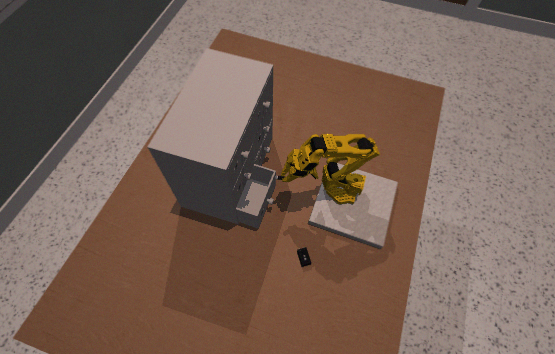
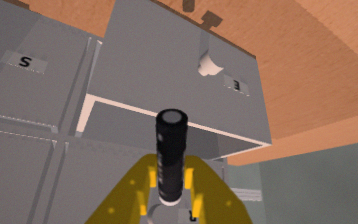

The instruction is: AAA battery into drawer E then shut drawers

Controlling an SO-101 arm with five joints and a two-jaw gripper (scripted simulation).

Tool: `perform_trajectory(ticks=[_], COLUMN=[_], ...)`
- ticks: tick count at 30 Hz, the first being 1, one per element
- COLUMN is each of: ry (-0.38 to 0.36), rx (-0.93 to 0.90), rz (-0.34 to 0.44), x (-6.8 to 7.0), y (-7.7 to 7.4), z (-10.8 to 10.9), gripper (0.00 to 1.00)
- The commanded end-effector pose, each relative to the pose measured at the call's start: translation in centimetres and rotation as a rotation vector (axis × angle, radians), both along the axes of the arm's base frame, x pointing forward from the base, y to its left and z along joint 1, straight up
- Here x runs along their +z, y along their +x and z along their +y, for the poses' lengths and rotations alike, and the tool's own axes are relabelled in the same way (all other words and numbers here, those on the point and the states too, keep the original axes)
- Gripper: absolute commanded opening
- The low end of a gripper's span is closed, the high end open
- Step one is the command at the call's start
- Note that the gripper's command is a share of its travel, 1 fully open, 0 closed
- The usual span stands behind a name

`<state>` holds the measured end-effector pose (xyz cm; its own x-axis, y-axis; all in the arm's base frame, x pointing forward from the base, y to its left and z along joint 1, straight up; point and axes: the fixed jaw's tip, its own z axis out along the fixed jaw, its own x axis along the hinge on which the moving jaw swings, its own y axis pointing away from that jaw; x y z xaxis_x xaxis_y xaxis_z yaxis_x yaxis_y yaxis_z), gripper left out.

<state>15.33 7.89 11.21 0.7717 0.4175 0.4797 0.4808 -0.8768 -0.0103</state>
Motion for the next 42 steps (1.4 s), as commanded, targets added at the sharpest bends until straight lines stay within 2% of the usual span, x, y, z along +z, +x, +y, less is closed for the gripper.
perform_trajectory(ticks=[1, 29, 42], ry=[0.008, 0.008, 0.008], rx=[0.017, 0.021, 0.015], rz=[-0.021, -0.021, -0.021], x=[0.43, 0.65, 0.33], y=[0.26, 0.43, 0.19], z=[0.34, 0.53, 0.25], gripper=[0.00, 0.00, 0.00])
